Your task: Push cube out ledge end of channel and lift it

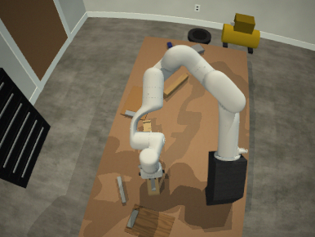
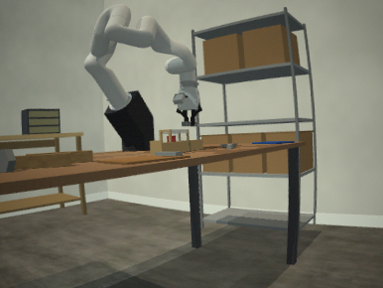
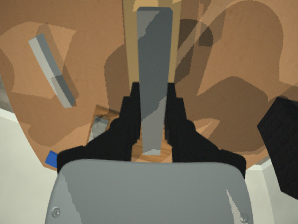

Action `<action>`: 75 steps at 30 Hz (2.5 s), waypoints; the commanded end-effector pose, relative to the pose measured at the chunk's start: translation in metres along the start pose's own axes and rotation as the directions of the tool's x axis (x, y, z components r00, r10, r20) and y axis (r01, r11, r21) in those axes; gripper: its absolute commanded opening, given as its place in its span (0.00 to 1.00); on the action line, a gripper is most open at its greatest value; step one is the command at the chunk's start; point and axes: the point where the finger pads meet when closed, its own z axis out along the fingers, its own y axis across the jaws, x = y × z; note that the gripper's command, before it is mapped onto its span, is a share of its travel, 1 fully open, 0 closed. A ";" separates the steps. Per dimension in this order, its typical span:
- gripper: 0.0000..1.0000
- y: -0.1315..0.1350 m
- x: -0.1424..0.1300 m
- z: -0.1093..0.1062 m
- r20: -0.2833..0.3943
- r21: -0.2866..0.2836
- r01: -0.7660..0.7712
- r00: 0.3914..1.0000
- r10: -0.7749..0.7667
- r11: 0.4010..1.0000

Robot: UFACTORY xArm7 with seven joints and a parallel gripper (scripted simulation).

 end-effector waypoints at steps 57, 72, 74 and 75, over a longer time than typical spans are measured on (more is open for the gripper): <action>0.00 -0.003 0.019 0.061 -0.002 0.000 -0.001 1.000 0.001 1.000; 0.00 -0.003 0.056 0.061 -0.002 0.000 -0.001 1.000 0.001 1.000; 0.00 -0.004 0.057 0.061 -0.002 0.000 -0.001 1.000 0.001 1.000; 0.00 -0.004 0.058 0.061 -0.002 0.000 -0.001 1.000 0.001 1.000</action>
